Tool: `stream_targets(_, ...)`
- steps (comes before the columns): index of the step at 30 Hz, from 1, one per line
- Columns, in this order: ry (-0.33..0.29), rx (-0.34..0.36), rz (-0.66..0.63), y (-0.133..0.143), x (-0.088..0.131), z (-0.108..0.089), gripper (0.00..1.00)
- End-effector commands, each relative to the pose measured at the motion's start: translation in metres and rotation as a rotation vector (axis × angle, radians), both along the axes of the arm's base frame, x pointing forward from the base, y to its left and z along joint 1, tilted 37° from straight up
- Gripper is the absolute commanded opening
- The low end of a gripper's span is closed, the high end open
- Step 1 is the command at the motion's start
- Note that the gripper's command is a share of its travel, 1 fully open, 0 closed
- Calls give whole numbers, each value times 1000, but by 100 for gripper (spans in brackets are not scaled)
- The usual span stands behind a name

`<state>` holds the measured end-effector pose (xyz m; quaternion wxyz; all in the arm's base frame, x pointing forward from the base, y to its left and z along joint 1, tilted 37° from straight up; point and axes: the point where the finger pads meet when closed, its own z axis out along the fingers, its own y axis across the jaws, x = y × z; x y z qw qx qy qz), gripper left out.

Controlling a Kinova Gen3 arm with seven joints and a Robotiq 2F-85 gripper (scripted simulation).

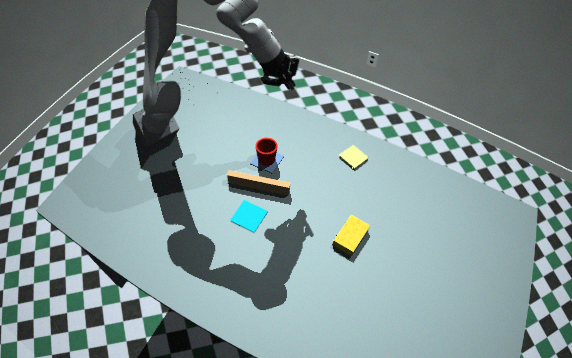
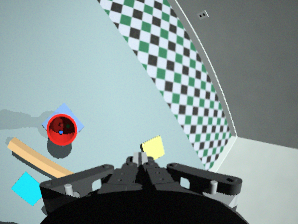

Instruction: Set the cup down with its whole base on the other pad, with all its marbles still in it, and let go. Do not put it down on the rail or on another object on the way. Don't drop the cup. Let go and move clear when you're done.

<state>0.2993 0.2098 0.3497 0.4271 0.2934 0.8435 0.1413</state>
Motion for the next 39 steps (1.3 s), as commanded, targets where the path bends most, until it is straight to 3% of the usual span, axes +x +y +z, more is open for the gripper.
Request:
stream_targets(1, -1, 1, -4, -1, 1, 0, 0)
stream_targets(11, 14, 13, -36, -5, 5, -8, 0)
stream_targets(12, 28, 24, -68, -9, 9, -16, 0)
stream_targets(28, 42, 36, -99, -14, 13, -24, 0)
stream_targets(29, 55, 47, -130, -18, 17, -32, 0)
stream_targets(38, 55, 47, -130, -18, 17, -32, 0)
stream_targets(39, 68, 58, -161, -23, 20, -39, 0)
